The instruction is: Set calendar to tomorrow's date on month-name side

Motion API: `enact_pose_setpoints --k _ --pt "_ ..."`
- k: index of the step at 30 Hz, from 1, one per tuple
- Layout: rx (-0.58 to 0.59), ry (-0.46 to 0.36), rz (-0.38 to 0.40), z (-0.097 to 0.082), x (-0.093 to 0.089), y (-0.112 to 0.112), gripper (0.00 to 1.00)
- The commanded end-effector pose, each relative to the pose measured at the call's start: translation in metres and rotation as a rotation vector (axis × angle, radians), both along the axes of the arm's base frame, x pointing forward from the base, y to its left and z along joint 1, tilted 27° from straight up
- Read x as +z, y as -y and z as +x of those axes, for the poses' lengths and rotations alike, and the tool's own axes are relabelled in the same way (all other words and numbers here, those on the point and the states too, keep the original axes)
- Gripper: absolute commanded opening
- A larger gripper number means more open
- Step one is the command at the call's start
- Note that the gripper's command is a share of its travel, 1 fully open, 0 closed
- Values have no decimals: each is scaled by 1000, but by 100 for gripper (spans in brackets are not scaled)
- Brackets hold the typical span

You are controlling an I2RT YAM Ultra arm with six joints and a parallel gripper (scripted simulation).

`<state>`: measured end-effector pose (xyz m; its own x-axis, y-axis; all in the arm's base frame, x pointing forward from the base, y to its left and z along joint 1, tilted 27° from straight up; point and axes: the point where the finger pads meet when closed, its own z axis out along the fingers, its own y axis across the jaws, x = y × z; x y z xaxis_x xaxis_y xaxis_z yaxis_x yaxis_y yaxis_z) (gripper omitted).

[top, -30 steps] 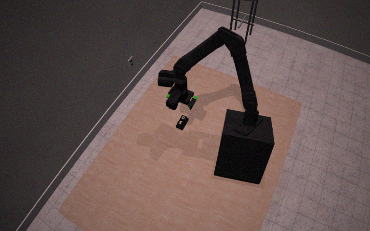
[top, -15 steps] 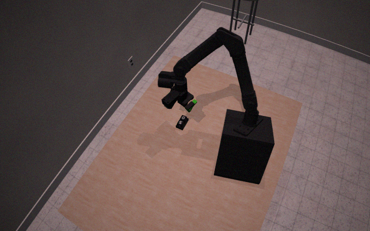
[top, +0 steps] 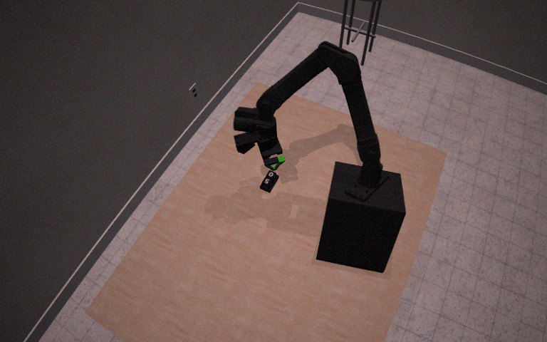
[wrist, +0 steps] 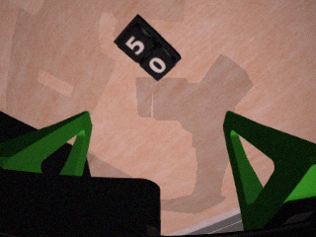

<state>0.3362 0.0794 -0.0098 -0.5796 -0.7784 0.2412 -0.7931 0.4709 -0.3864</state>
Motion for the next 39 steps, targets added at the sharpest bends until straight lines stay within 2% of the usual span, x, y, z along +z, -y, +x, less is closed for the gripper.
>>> enact_pose_setpoints --k 1,3,7,8,12,15,16,18,19,28,31,33,39 --pt "-163 91 46 3 1 -3 100" --pt "-202 109 55 3 1 -3 100" --pt "-356 179 88 4 -2 -2 100" --pt "-358 180 89 4 -2 -2 100" --pt "-515 252 122 4 -5 0 100" --pt "-519 254 123 4 -5 0 100" --pt "-601 292 141 5 -7 0 100" --pt "-679 328 158 5 -8 1 100" --pt "-683 330 159 5 -8 1 100" --pt "-999 475 227 6 -14 4 100" --pt "-1008 479 229 6 -14 4 100" --pt "-1133 536 256 7 -16 5 100" --pt "-1313 618 294 7 -19 6 100"
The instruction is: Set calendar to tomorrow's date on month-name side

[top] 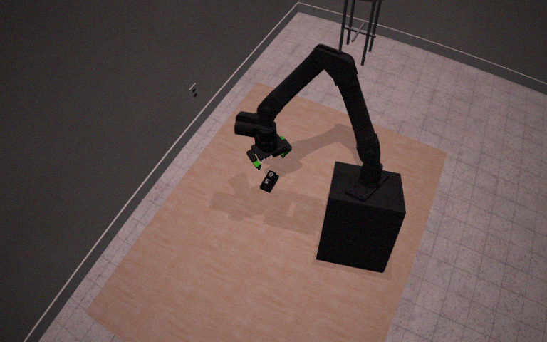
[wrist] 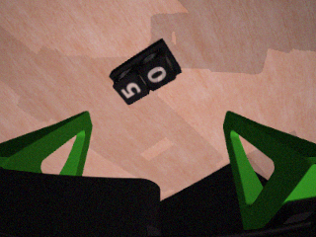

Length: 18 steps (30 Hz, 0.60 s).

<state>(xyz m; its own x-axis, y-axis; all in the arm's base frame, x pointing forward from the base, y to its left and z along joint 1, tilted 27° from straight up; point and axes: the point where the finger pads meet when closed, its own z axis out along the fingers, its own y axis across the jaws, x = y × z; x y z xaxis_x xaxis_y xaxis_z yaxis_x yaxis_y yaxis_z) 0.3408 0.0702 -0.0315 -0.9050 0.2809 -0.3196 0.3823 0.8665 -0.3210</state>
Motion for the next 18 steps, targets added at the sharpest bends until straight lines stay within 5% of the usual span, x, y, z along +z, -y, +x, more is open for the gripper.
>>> enact_pose_setpoints --k 1,18 --pt "-164 91 43 3 1 -2 100" --pt "-684 330 155 5 -8 2 100"
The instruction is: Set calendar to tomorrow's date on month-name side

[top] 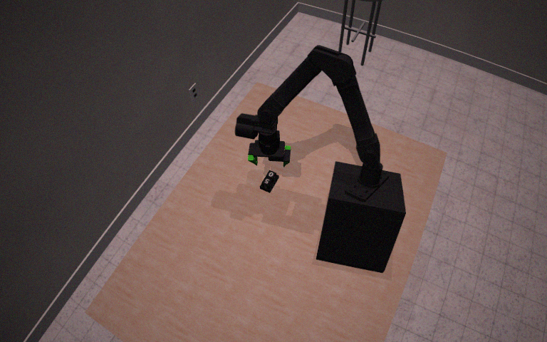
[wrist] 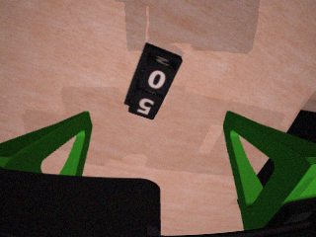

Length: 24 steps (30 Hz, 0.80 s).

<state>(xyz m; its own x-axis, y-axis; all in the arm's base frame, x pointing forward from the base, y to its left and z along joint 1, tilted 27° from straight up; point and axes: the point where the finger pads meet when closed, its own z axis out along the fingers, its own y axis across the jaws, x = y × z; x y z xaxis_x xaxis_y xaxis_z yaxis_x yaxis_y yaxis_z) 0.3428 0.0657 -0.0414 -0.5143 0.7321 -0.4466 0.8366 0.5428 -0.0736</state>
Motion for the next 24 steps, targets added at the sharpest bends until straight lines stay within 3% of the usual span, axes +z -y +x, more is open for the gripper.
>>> enact_pose_setpoints --k 1,6,17,18,24 --pt "-166 90 42 3 1 -2 100" --pt "-275 140 65 3 -1 -1 100" --pt "-337 169 79 3 -2 0 100" --pt "-337 169 79 3 -2 0 45" --pt "-337 169 79 3 -2 0 45"
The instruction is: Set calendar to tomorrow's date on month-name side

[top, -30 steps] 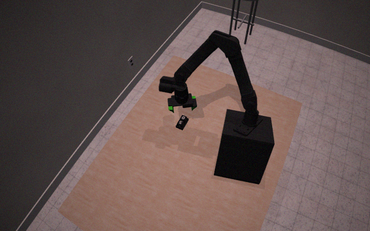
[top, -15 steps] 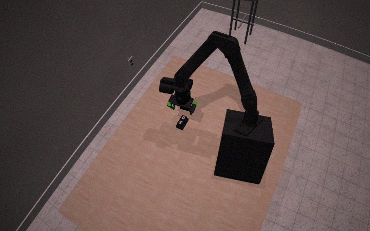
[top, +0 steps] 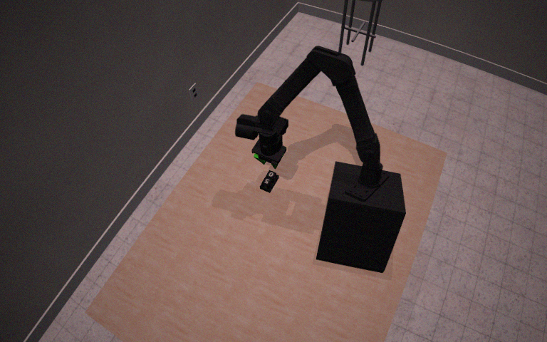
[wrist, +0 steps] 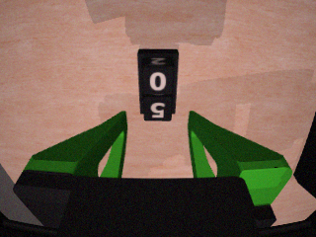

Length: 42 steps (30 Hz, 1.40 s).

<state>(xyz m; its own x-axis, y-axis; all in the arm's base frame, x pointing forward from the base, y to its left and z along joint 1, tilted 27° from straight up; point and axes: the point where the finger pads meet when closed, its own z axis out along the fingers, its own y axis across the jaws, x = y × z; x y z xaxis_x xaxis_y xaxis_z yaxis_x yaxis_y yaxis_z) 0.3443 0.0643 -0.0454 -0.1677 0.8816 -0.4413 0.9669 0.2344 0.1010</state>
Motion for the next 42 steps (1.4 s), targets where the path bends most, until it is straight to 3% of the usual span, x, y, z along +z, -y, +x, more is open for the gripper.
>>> enact_pose_setpoints --k 1,42 --pt "-1 10 4 2 2 -2 45" --pt "-1 10 3 2 -1 0 45"
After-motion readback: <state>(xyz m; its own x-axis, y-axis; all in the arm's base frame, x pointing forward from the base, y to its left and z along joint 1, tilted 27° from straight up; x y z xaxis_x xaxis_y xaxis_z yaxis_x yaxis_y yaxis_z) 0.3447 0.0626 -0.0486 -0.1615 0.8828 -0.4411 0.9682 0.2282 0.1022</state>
